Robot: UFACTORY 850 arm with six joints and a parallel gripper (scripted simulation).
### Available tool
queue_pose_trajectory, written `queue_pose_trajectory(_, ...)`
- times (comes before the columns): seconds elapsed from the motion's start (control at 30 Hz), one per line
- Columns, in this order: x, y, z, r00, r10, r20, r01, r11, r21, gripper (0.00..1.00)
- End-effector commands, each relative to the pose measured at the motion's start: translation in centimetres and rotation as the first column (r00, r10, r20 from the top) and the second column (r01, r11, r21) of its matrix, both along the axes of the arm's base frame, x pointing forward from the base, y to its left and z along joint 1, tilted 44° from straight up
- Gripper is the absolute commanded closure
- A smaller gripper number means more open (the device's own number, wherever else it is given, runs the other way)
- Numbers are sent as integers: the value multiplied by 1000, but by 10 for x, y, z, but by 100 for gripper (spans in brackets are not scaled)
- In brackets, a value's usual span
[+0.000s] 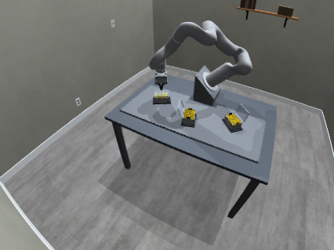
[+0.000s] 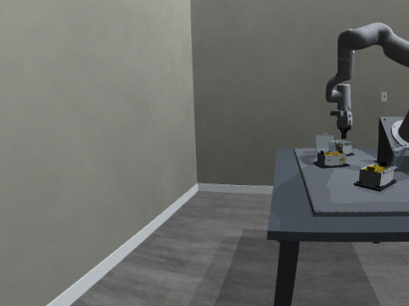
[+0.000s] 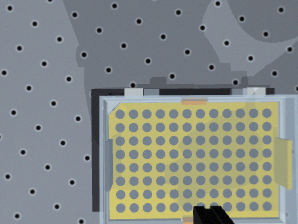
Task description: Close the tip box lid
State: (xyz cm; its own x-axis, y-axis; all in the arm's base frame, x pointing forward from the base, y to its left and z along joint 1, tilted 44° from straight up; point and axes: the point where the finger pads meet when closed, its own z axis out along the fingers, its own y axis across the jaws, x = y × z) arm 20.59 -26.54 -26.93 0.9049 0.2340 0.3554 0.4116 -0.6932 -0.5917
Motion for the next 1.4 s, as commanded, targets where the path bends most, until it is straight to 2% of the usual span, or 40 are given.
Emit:
queue_pose_trajectory(0.0, 1, 3, -5, 1000, -1, 1, 1, 1000, -2, 100)
queue_pose_trajectory(1.37, 2, 8, -10, 1000, -1, 1, 1, 1000, -2, 100)
